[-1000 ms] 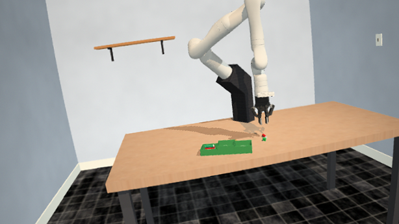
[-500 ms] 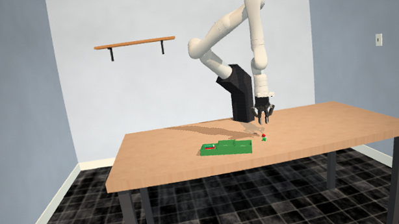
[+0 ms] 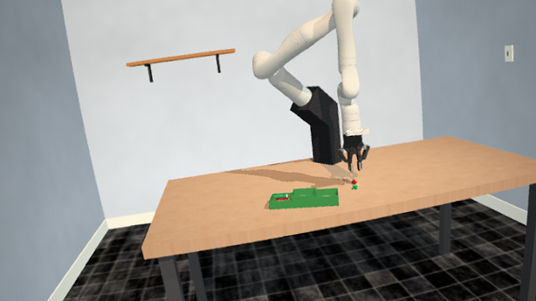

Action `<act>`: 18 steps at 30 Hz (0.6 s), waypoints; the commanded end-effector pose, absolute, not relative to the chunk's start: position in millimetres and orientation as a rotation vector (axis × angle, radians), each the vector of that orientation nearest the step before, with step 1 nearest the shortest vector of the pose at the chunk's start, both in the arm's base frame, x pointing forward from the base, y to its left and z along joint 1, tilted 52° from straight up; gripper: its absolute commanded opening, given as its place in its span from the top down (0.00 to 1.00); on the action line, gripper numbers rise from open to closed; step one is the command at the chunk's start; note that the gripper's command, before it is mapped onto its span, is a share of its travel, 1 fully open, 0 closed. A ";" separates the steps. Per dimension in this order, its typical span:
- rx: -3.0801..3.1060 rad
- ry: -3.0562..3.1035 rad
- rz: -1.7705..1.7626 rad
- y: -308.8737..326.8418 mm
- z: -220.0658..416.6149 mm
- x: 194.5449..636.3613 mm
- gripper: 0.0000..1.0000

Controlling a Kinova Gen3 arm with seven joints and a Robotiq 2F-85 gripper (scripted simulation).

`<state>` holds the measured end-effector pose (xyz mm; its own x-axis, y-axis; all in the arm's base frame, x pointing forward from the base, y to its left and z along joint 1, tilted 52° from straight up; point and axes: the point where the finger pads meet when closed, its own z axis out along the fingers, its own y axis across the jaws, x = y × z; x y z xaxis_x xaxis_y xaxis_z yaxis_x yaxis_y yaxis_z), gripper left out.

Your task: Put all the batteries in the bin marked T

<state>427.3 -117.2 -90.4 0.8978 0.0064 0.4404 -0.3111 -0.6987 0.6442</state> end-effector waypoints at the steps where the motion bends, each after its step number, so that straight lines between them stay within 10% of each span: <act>1: 2.283 -0.216 0.527 -128.9 -96.4 426.9 0.71; 18: 2.283 -0.216 0.527 -152.3 -114.5 433.8 0.71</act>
